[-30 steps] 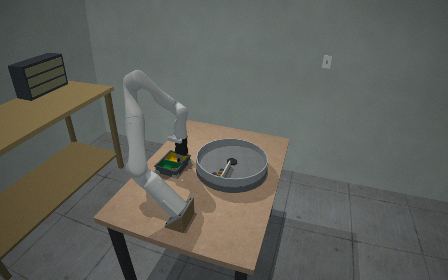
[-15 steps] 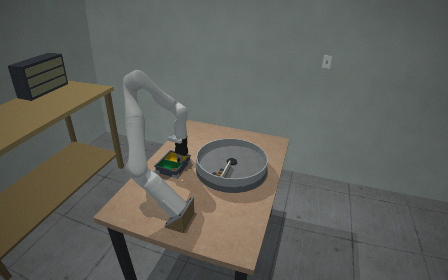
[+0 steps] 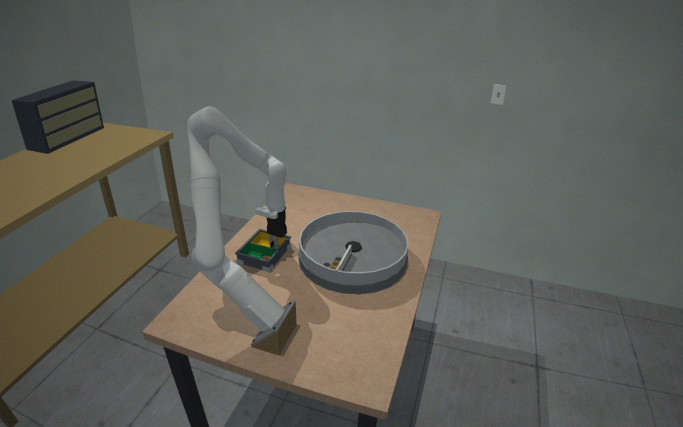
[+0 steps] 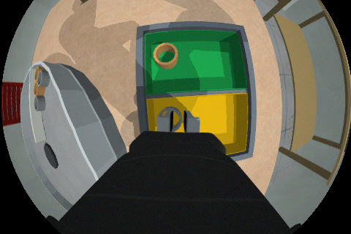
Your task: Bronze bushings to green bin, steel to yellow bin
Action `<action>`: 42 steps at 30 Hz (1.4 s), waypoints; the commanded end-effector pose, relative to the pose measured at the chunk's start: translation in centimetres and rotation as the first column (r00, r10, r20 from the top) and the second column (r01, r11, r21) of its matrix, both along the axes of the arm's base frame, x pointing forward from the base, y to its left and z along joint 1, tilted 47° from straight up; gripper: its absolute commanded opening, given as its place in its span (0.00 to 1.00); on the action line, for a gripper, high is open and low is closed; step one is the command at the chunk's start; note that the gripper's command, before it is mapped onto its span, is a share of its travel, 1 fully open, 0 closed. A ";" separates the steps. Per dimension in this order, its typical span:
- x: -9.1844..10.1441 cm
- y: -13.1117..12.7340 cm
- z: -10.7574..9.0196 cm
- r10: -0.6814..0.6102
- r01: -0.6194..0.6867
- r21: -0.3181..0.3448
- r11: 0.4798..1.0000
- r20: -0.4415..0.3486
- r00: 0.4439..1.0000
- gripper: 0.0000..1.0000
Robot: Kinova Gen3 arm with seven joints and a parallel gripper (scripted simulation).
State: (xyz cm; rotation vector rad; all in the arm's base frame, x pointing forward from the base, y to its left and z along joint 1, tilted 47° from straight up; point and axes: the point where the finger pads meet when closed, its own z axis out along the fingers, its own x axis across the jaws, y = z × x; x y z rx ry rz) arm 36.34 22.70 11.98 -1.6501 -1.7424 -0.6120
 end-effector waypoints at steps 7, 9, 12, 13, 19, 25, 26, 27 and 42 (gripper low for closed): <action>0.1 -0.4 0.4 -0.002 0.002 0.000 1.000 0.001 1.000 0.42; 0.1 -0.4 0.4 -0.002 0.002 0.000 1.000 0.001 1.000 0.42; 0.1 -0.4 0.4 -0.002 0.002 0.000 1.000 0.001 1.000 0.42; 0.1 -0.4 0.4 -0.002 0.002 0.000 1.000 0.001 1.000 0.42; 0.2 -0.6 0.5 -0.001 0.001 0.000 1.000 0.001 1.000 0.42; 0.2 -0.7 0.6 -0.002 0.002 0.000 1.000 0.001 1.000 0.42; 0.2 -0.7 0.7 -0.002 0.002 0.000 1.000 0.001 1.000 0.42; 0.2 -0.8 0.7 -0.002 0.002 0.000 1.000 0.001 1.000 0.42; 0.3 -1.0 1.0 -0.001 0.001 0.000 1.000 0.001 1.000 0.42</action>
